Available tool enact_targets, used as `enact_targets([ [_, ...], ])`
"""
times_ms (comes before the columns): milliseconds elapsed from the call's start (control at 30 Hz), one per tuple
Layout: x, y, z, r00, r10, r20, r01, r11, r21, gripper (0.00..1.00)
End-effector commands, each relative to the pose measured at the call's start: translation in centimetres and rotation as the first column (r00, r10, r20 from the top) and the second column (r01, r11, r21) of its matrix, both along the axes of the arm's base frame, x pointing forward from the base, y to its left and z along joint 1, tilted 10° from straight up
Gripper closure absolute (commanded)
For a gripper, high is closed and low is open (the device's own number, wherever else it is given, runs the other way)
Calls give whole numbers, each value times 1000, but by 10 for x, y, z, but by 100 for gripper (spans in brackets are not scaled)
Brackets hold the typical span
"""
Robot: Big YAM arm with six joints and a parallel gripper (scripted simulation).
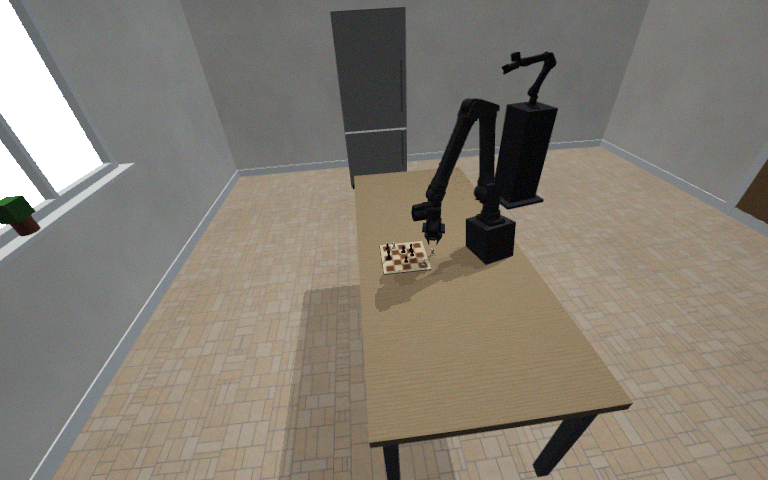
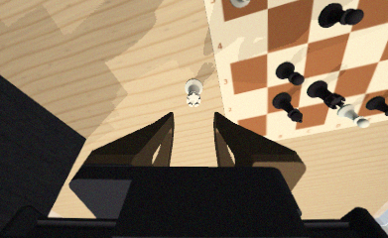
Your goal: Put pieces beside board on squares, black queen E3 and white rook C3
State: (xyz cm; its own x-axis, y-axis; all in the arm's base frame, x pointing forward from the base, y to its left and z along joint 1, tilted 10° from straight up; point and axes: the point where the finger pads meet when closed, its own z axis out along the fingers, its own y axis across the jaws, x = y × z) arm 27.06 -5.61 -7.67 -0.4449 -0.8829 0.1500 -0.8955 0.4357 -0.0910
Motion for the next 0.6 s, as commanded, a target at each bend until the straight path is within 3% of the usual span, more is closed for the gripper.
enact_targets([
  [0, -2, -2, -7, 1000, 12, 0, -12, 1000, -1, 64],
  [567, -2, -5, -22, 1000, 11, 0, -11, 1000, -1, 64],
])
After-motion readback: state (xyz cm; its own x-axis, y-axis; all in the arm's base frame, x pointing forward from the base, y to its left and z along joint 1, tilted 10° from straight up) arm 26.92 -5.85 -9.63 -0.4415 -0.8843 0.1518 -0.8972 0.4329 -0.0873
